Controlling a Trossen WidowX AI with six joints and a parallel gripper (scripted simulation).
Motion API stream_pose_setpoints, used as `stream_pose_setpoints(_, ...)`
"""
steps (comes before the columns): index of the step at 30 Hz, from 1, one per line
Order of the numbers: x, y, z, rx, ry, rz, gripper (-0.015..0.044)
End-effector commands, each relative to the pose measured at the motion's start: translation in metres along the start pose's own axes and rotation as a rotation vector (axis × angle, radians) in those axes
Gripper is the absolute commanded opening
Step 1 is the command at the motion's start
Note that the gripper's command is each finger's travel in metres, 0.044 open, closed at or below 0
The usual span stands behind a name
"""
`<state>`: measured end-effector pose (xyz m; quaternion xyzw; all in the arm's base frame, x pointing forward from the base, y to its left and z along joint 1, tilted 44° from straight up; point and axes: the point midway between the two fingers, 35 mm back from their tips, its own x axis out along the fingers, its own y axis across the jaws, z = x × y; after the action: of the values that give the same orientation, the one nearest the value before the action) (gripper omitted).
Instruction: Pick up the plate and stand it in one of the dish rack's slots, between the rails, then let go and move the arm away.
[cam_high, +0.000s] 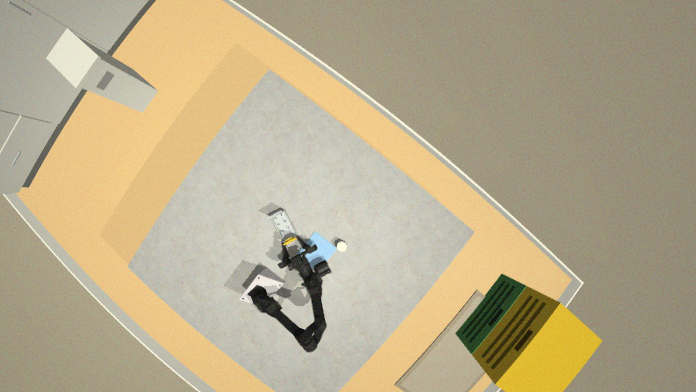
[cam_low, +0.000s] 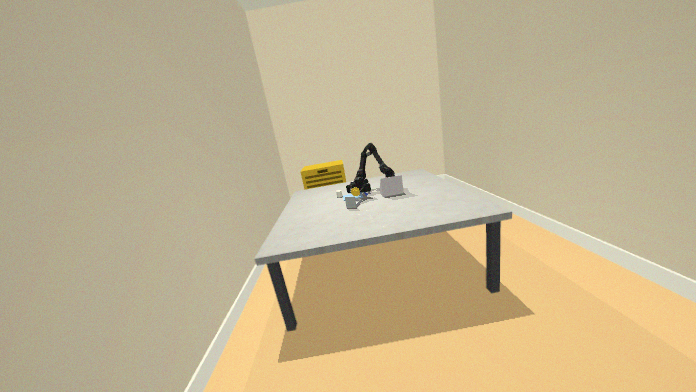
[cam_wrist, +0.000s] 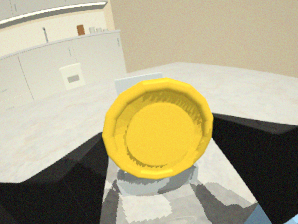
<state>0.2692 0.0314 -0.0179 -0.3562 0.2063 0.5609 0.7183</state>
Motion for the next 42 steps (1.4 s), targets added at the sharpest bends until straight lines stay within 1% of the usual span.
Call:
stream_pose_setpoints(1, -0.001, 0.0, 0.001, -0.012, -0.008, -0.008, 0.0)
stream_pose_setpoints(4, 0.0, 0.0, 0.001, -0.012, -0.008, -0.008, 0.0)
stream_pose_setpoints(9, 0.014, 0.002, 0.002, -0.003, -0.002, -0.002, 0.0)
stream_pose_setpoints(14, 0.016, 0.002, 0.002, -0.004, -0.002, -0.003, 0.0)
stream_pose_setpoints(18, 0.025, 0.002, 0.003, -0.012, -0.005, -0.008, 0.0)
stream_pose_setpoints(24, 0.027, 0.003, 0.003, -0.013, -0.005, -0.008, 0.0)
stream_pose_setpoints(28, 0.037, 0.004, 0.004, -0.018, -0.007, -0.012, 0.0)
stream_pose_setpoints(36, 0.039, 0.005, 0.004, -0.024, -0.009, -0.015, 0.0)
stream_pose_setpoints(42, 0.041, 0.005, -0.015, -0.027, -0.009, -0.018, 0.0)
